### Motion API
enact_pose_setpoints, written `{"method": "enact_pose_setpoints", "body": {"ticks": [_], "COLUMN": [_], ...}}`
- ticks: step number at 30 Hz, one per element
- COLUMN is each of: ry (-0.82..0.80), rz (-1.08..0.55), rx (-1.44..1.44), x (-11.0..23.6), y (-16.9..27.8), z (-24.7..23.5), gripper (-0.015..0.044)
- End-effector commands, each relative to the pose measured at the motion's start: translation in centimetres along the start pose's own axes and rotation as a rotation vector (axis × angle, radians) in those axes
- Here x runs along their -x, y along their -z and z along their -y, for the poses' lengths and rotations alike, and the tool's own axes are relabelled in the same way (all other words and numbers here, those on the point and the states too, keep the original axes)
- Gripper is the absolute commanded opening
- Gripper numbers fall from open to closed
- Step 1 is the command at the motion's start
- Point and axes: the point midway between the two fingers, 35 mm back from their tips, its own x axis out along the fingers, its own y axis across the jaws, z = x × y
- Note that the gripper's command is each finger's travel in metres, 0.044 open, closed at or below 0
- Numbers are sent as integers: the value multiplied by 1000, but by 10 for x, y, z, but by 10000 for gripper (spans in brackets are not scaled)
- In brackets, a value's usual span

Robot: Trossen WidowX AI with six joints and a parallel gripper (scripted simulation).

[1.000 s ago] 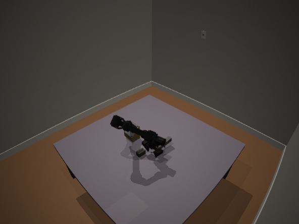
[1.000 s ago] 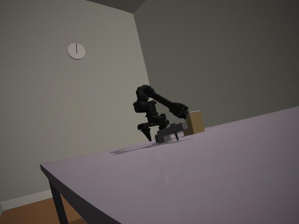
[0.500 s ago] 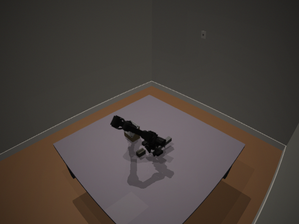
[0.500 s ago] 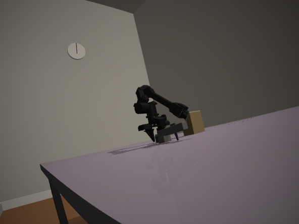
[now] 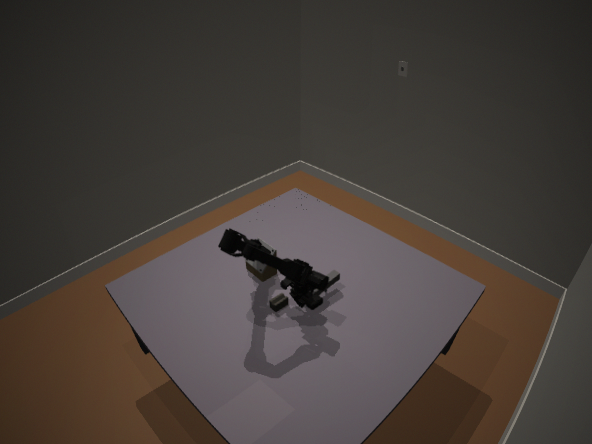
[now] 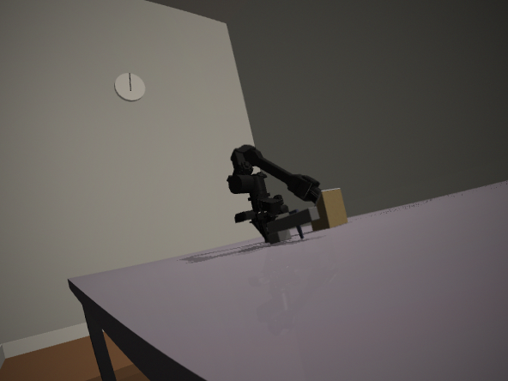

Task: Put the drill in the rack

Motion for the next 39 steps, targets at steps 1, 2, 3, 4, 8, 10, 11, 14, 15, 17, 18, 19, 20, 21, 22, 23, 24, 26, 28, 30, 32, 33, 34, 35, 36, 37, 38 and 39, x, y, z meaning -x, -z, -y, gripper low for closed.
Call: {"method": "enact_pose_setpoints", "body": {"ticks": [1, 2, 3, 4, 8, 10, 11, 14, 15, 17, 18, 19, 20, 21, 22, 23, 24, 26, 28, 30, 32, 33, 34, 35, 36, 37, 38, 39], "ry": [-2, -2, -2, -2, -2, -2, -2, -2, -2, -2, -2, -2, -2, -2, -2, -2, -2, -2, -2, -2, -2, -2, -2, -9, -9, -9, -9, -9], "rz": [-5, -5, -5, -5, -5, -5, -5, -6, -6, -6, -6, -6, -6, -6, -6, -6, -6, -6, -7, -7, -7, -7, -7, -5, -5, -5, -5, -5], "rx": [7, 8, 8, 8, 8, 8, 8, 8, 8, 8, 8, 8, 8, 8, 8, 8, 8, 8, 8, 8, 8, 8, 8, 9, 9, 9, 9, 9], "x": [0, 0, 0, 0, 0, 0, 0, -1, -1, -1, -1, -1, -1, -1, -1, -1, -1, -1, -1, -1, -1, -1, -1, -3, -3, -3, -3, -3], "y": [4, 4, 5, 6, 10, 12, 13, 17, 19, 22, 23, 24, 26, 28, 29, 31, 33, 36, 37, 40, 43, 45, 46, 41, 41, 41, 41, 41], "z": [0, 0, 0, 0, 0, 0, 0, 0, 0, 0, 1, 1, 1, 1, 1, 1, 1, 1, 1, 1, 1, 1, 1, 0, 0, 0, 0, 0], "gripper": [0, 0, 0, 0, 0, 0, 0, 0, 0, 0, 0, 0, 0, 0, 0, 0, 0, 0, 0, 0, 0, 0, 0, 26, 52, 79, 105, 131]}}
